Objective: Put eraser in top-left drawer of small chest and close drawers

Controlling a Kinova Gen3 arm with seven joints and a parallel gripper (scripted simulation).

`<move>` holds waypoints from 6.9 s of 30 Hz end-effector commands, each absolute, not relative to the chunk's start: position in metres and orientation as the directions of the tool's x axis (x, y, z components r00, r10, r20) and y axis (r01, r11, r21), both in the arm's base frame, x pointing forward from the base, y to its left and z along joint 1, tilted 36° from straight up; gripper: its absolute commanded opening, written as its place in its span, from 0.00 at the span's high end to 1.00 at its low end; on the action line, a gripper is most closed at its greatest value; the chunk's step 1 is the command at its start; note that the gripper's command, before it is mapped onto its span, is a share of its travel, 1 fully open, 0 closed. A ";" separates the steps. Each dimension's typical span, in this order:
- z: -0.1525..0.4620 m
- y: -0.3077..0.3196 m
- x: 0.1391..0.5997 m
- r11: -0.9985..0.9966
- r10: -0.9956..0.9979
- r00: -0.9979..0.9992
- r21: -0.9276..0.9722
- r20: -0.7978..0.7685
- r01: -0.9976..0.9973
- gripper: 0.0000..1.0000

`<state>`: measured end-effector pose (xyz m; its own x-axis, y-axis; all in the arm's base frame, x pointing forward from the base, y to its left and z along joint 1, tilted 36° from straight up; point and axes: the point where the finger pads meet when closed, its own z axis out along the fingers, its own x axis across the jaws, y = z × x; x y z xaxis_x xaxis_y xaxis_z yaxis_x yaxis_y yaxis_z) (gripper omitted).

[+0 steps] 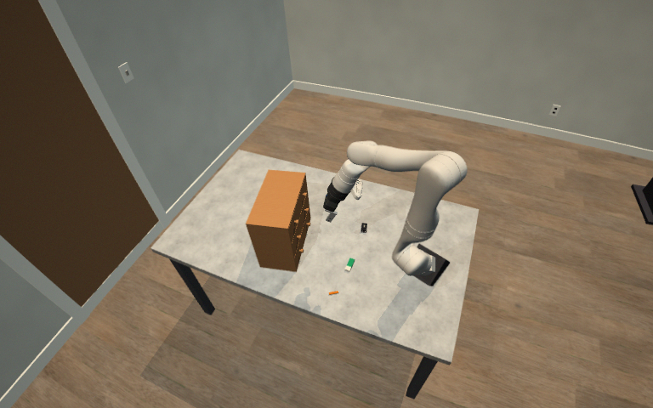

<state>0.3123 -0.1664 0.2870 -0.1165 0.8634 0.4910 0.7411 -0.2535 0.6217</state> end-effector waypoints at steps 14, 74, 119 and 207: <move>0.275 -0.156 0.329 -0.335 0.859 -0.118 0.721 0.498 0.607 0.00; 0.258 -0.140 0.357 -0.421 0.857 -0.123 0.818 0.500 0.392 0.00; 0.258 -0.145 0.377 -0.422 0.862 -0.110 0.820 0.495 0.387 0.33; 0.261 -0.136 0.426 -0.421 0.860 -0.119 0.821 0.497 0.386 0.33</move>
<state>0.4254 -0.1364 0.2618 -0.1237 0.8619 0.4917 0.3863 -0.4146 0.8239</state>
